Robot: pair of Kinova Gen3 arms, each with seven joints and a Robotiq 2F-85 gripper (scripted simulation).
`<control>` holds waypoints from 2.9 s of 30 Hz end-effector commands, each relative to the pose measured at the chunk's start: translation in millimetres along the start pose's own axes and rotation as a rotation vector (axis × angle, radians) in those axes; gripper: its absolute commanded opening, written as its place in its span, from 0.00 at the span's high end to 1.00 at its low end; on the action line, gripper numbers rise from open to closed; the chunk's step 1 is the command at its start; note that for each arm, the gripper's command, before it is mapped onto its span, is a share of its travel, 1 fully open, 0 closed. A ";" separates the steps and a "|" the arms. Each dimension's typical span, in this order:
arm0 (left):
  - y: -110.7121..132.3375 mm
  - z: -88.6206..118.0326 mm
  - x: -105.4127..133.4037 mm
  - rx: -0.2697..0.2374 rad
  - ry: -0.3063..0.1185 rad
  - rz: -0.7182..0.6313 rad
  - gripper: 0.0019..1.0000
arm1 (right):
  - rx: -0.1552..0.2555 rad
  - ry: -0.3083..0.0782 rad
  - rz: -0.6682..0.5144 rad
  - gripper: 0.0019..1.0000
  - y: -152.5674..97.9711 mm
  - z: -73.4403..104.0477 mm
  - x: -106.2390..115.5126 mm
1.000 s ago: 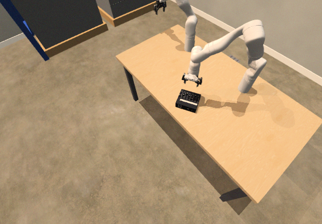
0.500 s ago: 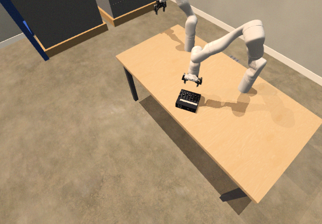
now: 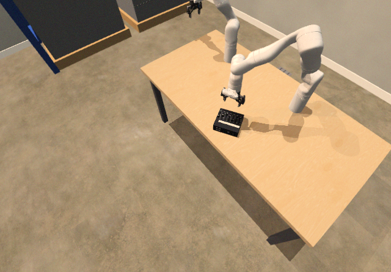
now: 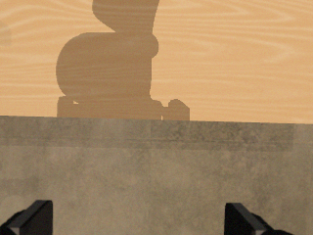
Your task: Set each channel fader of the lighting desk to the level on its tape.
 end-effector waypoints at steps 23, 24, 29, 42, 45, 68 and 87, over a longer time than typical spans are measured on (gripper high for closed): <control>-29.5 57.6 -49.7 -0.059 0.043 -0.383 0.00 | 0.001 -0.002 0.000 0.00 0.0 0.7 0.2; -29.5 57.6 -49.7 -0.059 0.043 -0.383 0.00 | 0.001 -0.002 0.000 0.00 0.0 0.7 0.2; -29.5 57.6 -49.7 -0.059 0.043 -0.383 0.00 | 0.001 -0.002 0.000 0.00 0.0 0.7 0.2; -30.5 55.1 -48.3 -0.063 0.037 -0.424 0.00 | 0.001 -0.002 0.000 0.00 0.0 0.7 0.2; -30.9 53.9 -47.7 -0.065 0.035 -0.443 0.00 | 0.001 -0.002 0.000 0.00 0.0 0.7 0.2; -42.2 28.2 -31.5 -0.091 -0.029 -0.930 0.00 | 0.001 -0.002 0.000 0.00 0.0 0.7 0.2; -56.3 0.4 -9.3 -0.083 -0.097 -1.672 0.00 | 0.001 -0.002 0.000 0.00 0.0 0.7 0.2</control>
Point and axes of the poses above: on each arm, the point where the finger pads meet when closed, its own z axis back along the fingers, its own y axis across the jaws, x = y × z, the point moved 7 cm from there along z, back along the fingers, and after that the axes turned 15 degrees about -z, right-handed, at the moved point
